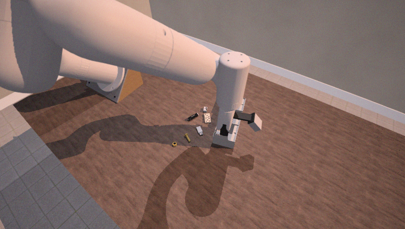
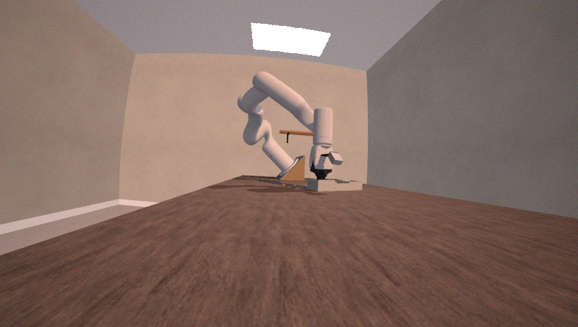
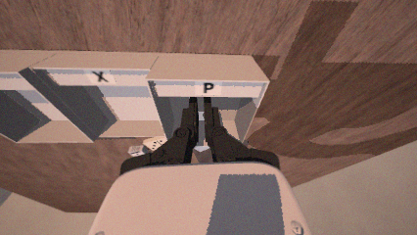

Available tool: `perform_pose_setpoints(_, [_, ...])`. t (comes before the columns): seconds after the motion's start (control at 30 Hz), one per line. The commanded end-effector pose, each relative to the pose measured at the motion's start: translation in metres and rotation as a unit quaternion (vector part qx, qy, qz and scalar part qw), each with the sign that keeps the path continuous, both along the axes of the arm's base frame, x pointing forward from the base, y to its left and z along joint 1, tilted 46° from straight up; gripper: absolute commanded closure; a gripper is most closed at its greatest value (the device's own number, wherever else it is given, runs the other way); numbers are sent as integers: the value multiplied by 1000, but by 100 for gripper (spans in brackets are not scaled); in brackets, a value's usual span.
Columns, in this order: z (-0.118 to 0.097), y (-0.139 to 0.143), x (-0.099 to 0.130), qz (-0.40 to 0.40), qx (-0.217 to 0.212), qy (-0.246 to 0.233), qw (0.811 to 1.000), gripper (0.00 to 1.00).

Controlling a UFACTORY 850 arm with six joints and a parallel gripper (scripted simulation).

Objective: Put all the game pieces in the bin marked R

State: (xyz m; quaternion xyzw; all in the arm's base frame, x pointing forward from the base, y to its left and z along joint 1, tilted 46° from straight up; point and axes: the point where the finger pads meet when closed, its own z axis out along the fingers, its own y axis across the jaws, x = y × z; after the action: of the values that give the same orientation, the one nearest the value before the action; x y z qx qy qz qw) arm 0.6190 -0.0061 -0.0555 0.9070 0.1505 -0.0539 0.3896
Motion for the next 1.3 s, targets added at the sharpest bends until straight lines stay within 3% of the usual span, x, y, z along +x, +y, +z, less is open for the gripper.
perform_pose_setpoints(0.0, [2,2,1,0,0,-1,1000,93])
perform_pose_setpoints(0.7, [19,20,0,0,0,-1,1000,93])
perform_pose_setpoints(0.97, [41,43,0,0,0,-1,1000,93])
perform_pose_setpoints(1.1, [41,43,0,0,0,-1,1000,93])
perform_pose_setpoints(1.27, [23,60,-4,0,0,-1,1000,93])
